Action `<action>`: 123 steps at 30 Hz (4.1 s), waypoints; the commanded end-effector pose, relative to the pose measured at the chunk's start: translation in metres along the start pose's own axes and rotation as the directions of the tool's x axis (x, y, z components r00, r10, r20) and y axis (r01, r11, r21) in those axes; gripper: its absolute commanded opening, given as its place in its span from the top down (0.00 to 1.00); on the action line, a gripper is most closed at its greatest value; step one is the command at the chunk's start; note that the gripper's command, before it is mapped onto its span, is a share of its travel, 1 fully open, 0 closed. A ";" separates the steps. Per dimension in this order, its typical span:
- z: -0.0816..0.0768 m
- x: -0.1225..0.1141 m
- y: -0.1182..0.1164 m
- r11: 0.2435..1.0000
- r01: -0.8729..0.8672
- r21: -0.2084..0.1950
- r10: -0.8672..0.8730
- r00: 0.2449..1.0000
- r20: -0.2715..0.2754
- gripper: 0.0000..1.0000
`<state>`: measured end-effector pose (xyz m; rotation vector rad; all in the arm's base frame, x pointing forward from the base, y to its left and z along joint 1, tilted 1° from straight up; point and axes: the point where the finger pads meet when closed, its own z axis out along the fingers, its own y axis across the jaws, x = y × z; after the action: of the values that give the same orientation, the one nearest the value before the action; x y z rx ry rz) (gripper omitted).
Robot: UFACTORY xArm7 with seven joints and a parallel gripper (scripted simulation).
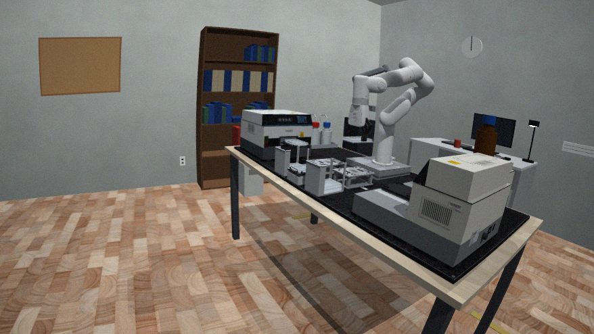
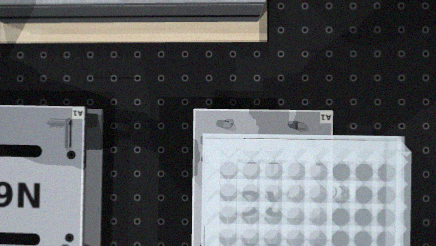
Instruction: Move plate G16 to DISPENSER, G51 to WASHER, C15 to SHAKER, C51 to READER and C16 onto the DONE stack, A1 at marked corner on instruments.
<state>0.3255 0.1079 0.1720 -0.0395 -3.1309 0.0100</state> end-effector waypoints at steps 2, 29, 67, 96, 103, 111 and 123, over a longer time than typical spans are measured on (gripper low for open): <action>-0.002 -0.001 0.000 1.000 0.000 -0.001 0.000 1.000 0.004 1.00; -0.002 0.058 0.056 0.969 0.248 -0.001 -0.248 0.969 0.004 1.00; -0.002 0.132 0.127 0.857 0.516 -0.001 -0.516 0.857 0.003 1.00; -0.002 0.200 0.160 0.710 0.704 -0.001 -0.704 0.710 0.003 1.00; -0.002 0.210 0.163 0.707 0.708 -0.001 -0.708 0.707 0.003 1.00; -0.002 0.236 0.170 0.637 0.770 -0.001 -0.770 0.637 0.003 1.00; -0.002 0.268 0.181 0.568 0.823 -0.001 -0.823 0.568 0.003 1.00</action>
<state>0.0719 0.2897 0.1740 1.3824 -2.8071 0.0023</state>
